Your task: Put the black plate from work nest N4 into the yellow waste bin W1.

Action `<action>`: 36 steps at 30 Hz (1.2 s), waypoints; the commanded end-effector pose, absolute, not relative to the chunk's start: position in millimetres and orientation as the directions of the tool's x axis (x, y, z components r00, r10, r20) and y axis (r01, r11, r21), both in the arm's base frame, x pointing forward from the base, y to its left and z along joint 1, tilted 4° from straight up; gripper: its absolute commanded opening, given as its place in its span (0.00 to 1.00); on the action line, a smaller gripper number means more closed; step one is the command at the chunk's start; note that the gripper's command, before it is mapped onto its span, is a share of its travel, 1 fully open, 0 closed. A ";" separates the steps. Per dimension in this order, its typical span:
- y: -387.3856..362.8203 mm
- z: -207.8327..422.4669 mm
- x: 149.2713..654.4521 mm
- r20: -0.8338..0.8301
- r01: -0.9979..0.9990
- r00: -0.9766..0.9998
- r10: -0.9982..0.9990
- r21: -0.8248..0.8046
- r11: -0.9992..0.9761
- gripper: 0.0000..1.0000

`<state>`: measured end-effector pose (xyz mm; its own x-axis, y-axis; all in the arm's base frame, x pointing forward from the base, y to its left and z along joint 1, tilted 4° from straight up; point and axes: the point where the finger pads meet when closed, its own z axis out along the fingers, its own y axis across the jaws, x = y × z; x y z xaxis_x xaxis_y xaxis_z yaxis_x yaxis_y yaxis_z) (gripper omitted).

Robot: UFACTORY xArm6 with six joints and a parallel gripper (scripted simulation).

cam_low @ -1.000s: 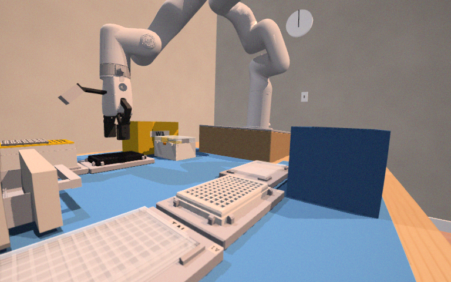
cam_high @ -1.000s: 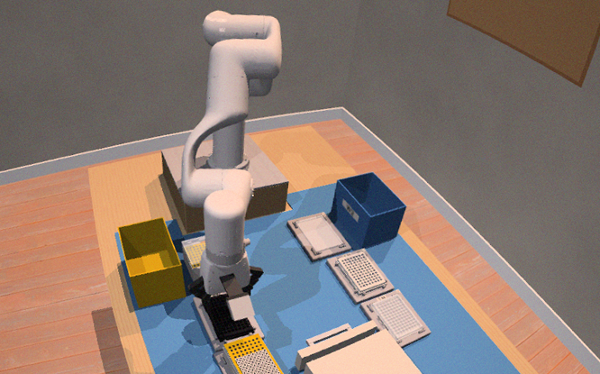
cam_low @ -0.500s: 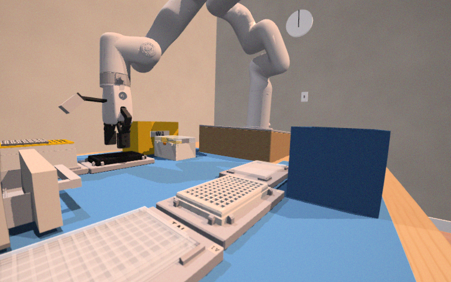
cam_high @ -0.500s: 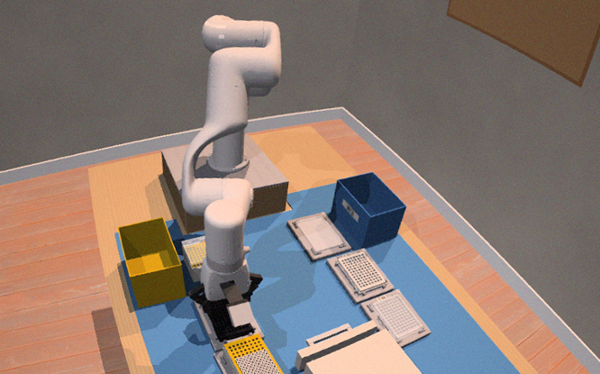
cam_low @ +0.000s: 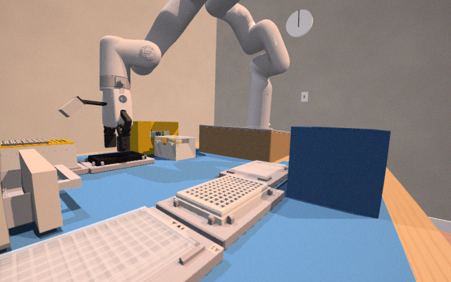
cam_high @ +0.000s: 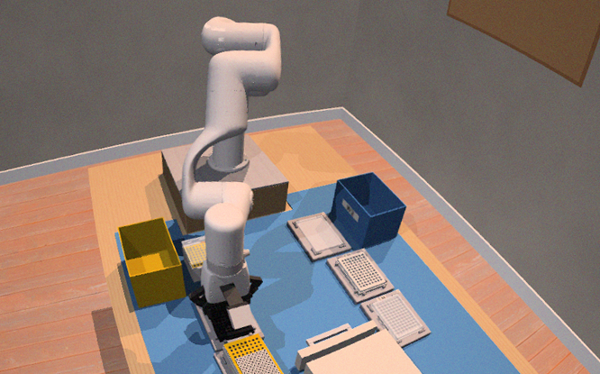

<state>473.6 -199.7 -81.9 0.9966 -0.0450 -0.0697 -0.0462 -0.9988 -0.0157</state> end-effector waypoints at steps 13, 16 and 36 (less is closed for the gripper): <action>-200.3 -86.9 474.8 -0.066 -0.046 0.997 -0.045 -0.014 -0.999 1.00; -200.3 -88.9 474.7 -0.066 -0.046 0.997 -0.045 -0.014 -0.999 1.00; -200.1 -100.2 473.9 -0.066 -0.046 0.997 -0.045 -0.014 -0.999 1.00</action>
<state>472.2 -199.3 -100.2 0.9965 -0.0449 -0.0700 -0.0462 -0.9988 -0.0158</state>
